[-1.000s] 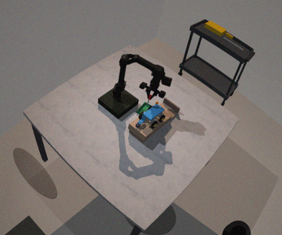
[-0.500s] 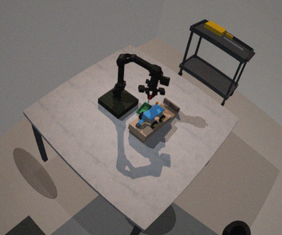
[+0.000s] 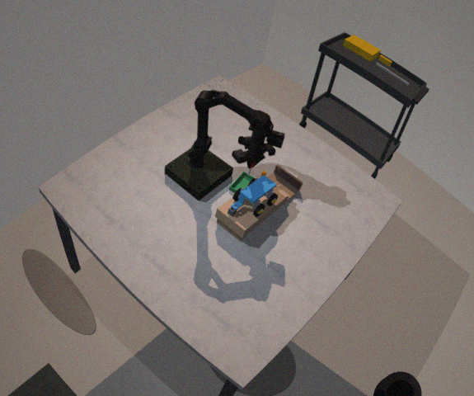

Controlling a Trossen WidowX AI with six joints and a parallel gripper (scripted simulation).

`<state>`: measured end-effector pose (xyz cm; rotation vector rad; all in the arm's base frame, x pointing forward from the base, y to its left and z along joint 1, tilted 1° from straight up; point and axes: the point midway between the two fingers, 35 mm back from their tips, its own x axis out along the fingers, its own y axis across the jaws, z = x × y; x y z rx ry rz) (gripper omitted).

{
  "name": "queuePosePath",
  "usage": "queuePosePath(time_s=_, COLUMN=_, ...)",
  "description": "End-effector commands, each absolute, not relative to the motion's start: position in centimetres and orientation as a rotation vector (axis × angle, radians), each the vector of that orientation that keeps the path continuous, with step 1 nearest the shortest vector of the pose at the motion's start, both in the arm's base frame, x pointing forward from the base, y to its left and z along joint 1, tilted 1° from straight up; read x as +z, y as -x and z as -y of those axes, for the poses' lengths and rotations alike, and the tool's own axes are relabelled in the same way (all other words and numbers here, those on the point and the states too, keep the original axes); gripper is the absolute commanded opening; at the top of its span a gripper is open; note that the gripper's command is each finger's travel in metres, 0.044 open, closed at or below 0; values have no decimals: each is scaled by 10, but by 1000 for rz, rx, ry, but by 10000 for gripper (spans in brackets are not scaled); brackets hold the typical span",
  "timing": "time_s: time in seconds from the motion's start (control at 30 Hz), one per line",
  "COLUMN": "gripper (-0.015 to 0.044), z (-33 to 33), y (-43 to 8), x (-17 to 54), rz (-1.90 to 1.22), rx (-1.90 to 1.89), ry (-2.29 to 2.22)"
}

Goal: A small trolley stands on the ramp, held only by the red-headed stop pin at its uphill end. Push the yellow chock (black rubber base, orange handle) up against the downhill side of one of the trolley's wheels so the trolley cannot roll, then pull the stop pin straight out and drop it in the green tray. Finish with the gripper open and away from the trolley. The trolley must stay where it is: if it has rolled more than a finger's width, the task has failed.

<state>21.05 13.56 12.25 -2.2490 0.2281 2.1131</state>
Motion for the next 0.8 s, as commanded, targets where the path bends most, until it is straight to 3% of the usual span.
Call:
queuePosePath(time_s=0.0, gripper=0, z=-135, y=-211, x=123, rz=-90, rx=2180, ry=2285)
queuePosePath(time_s=0.4, gripper=0, z=-134, y=-213, x=123, rz=402, rx=2354, ry=2387)
queuePosePath(time_s=0.77, gripper=0, z=-132, y=-206, x=115, rz=431, rx=2363, ry=2391)
